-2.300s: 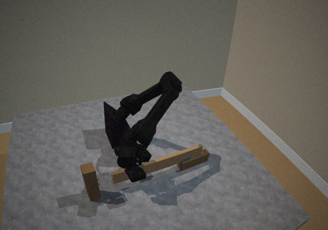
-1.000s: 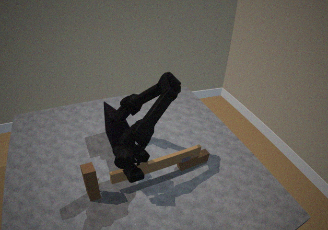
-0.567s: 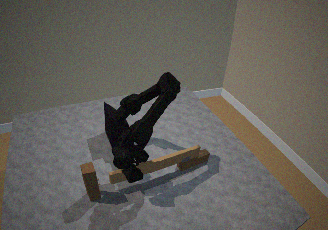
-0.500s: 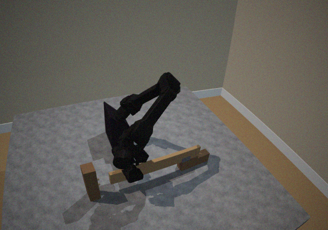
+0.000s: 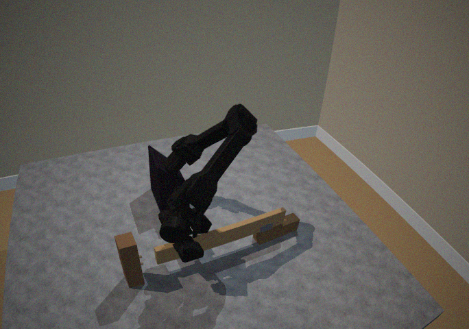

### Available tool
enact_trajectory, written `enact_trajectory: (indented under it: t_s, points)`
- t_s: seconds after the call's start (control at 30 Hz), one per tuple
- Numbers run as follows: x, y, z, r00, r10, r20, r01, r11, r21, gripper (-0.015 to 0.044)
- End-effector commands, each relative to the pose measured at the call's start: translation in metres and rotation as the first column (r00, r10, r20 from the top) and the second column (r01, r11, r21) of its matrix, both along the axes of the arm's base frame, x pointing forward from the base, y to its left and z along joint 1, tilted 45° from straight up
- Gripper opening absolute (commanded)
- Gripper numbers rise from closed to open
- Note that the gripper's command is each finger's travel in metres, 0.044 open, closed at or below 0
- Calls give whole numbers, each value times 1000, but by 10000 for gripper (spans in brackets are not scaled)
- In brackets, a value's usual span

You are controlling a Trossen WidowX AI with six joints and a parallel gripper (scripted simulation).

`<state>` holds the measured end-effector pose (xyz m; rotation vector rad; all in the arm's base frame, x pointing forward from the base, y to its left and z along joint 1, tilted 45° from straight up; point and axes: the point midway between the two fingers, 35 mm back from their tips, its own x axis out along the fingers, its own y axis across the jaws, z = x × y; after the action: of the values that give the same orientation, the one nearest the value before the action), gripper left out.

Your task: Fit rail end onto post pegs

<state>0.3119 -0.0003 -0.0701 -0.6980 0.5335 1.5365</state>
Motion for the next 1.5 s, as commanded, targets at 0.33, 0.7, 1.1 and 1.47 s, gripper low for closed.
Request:
enact_trajectory:
  t_s: [0.33, 0.7, 1.1, 1.47]
  points:
    - [2, -8, -2, 1000, -8, 7, 8, 1000, -6, 0]
    - [2, -11, -4, 1000, -8, 7, 8, 1000, -6, 0]
    - [3, -13, -7, 1000, -8, 7, 8, 1000, -6, 0]
    - [3, -15, -9, 1000, -8, 7, 8, 1000, -6, 0]
